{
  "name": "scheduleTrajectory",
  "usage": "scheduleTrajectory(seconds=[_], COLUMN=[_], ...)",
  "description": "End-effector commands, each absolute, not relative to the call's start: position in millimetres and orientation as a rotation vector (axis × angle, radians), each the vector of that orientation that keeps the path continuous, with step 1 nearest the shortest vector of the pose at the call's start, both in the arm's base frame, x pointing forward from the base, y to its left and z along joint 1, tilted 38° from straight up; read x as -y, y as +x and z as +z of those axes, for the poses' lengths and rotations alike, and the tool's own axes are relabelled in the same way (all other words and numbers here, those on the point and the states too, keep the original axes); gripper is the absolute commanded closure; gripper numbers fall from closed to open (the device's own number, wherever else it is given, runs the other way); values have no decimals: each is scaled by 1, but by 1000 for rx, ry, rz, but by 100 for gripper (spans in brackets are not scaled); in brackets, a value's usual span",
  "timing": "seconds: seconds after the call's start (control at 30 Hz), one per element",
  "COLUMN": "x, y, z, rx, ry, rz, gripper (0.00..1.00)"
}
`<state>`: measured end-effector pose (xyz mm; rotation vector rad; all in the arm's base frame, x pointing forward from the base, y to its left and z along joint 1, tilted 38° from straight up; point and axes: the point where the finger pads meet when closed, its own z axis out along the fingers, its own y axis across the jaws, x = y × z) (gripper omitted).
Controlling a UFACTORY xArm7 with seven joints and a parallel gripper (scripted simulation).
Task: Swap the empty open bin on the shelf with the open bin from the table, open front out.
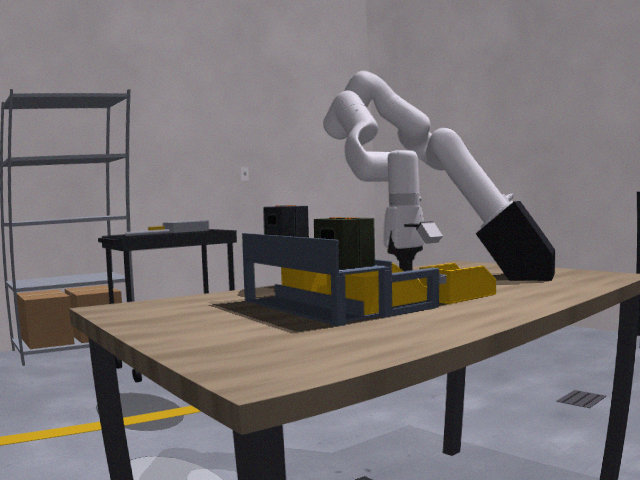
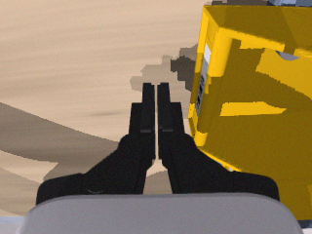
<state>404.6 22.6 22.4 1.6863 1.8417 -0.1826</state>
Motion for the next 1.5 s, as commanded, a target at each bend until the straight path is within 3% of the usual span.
scheduleTrajectory(seconds=[0.0,1.47], x=[-18,-10], y=[410,417], z=[13,0], rx=[-1840,-1840], ry=[1683,1683], rz=[-179,-179], gripper=[100,100])
